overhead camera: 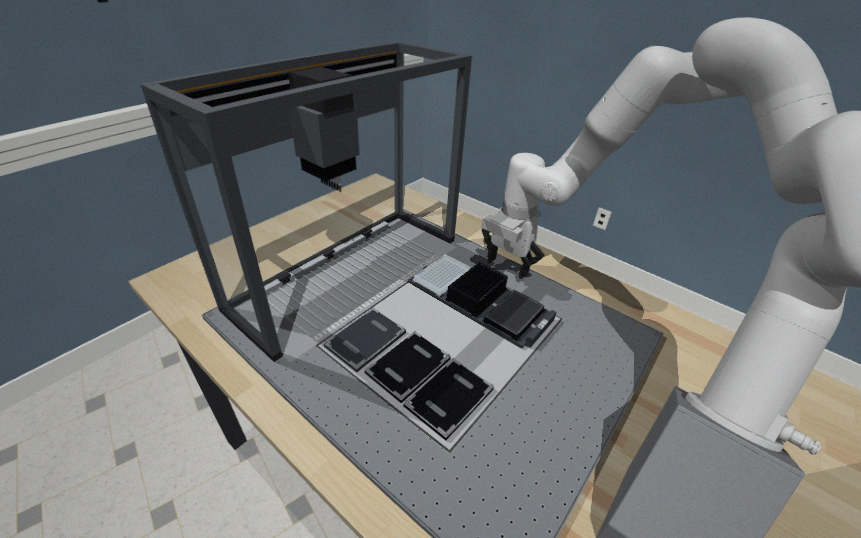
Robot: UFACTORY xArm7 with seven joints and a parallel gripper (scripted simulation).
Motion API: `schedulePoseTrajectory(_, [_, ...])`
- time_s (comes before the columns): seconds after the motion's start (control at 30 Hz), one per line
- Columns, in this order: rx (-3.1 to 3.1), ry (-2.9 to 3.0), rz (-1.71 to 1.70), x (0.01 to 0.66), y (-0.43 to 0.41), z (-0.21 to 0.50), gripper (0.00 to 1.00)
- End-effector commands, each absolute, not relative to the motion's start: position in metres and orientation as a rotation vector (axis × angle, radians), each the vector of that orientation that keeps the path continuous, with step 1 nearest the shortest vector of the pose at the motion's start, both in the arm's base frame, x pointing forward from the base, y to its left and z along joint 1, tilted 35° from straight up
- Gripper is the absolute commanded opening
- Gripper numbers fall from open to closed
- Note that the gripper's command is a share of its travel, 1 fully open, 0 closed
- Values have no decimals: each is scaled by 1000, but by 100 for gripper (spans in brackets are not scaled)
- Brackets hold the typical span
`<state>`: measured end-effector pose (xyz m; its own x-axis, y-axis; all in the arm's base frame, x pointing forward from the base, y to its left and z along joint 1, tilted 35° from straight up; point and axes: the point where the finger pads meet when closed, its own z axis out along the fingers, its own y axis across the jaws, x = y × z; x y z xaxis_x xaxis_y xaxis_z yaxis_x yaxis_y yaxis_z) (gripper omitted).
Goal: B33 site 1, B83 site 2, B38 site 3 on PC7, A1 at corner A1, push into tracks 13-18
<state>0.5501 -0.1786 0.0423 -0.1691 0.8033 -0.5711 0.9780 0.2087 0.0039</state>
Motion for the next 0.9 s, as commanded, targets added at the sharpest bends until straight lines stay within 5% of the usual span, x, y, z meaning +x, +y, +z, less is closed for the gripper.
schedulePoseTrajectory(0.0, [1647,2036,-510,551,-176,45,100])
schedulePoseTrajectory(0.87, [1647,2036,-510,546,-154,78,100])
